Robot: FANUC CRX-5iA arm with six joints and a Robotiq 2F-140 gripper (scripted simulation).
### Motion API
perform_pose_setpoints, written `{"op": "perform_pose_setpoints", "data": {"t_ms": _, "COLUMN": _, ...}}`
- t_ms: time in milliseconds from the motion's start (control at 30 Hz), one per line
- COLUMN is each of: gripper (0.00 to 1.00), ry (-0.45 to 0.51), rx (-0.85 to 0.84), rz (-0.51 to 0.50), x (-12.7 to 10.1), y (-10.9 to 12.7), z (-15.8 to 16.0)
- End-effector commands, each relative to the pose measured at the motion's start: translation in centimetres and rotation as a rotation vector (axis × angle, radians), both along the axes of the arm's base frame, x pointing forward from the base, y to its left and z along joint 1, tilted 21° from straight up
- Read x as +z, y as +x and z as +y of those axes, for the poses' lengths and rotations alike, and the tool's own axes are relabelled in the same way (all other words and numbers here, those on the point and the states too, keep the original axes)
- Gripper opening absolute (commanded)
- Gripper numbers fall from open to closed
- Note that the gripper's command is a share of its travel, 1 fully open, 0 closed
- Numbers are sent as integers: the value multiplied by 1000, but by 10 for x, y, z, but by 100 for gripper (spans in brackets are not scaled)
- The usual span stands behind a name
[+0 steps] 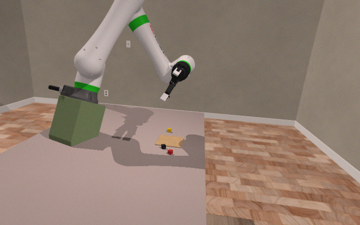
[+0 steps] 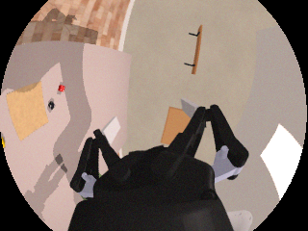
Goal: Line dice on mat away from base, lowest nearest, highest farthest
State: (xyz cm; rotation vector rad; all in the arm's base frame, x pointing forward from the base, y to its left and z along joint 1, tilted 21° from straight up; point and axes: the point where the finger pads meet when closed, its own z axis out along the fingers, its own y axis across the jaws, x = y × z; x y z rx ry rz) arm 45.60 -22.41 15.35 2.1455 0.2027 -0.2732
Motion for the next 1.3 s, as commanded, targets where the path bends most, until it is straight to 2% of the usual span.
{"op": "perform_pose_setpoints", "data": {"t_ms": 0, "gripper": 100, "ry": 0, "rx": 0, "rz": 0, "x": 0, "y": 0, "z": 0}}
{"op": "perform_pose_setpoints", "data": {"t_ms": 567, "gripper": 100, "ry": 1, "rx": -1, "rz": 0, "x": 0, "y": 0, "z": 0}}
{"op": "perform_pose_setpoints", "data": {"t_ms": 633, "gripper": 100, "ry": 24, "rx": -14, "rz": 11, "x": -6, "y": -4, "z": -2}}
{"op": "perform_pose_setpoints", "data": {"t_ms": 733, "gripper": 100, "ry": 158, "rx": -83, "rz": 59, "x": -36, "y": -23, "z": -9}}
{"op": "perform_pose_setpoints", "data": {"t_ms": 833, "gripper": 100, "ry": 235, "rx": -116, "rz": 77, "x": -53, "y": -33, "z": -10}}
{"op": "perform_pose_setpoints", "data": {"t_ms": 900, "gripper": 100, "ry": 320, "rx": -148, "rz": 91, "x": -70, "y": -41, "z": -8}}
{"op": "perform_pose_setpoints", "data": {"t_ms": 933, "gripper": 100, "ry": 327, "rx": -150, "rz": 92, "x": -71, "y": -42, "z": -8}}
{"op": "perform_pose_setpoints", "data": {"t_ms": 1000, "gripper": 100, "ry": 420, "rx": -179, "rz": 98, "x": -88, "y": -48, "z": -4}}
{"op": "perform_pose_setpoints", "data": {"t_ms": 1100, "gripper": 100, "ry": 432, "rx": -183, "rz": 98, "x": -90, "y": -49, "z": -4}}
{"op": "perform_pose_setpoints", "data": {"t_ms": 1133, "gripper": 100, "ry": 546, "rx": -211, "rz": 94, "x": -109, "y": -53, "z": 4}}
{"op": "perform_pose_setpoints", "data": {"t_ms": 1267, "gripper": 100, "ry": 664, "rx": -232, "rz": 76, "x": -127, "y": -52, "z": 14}}
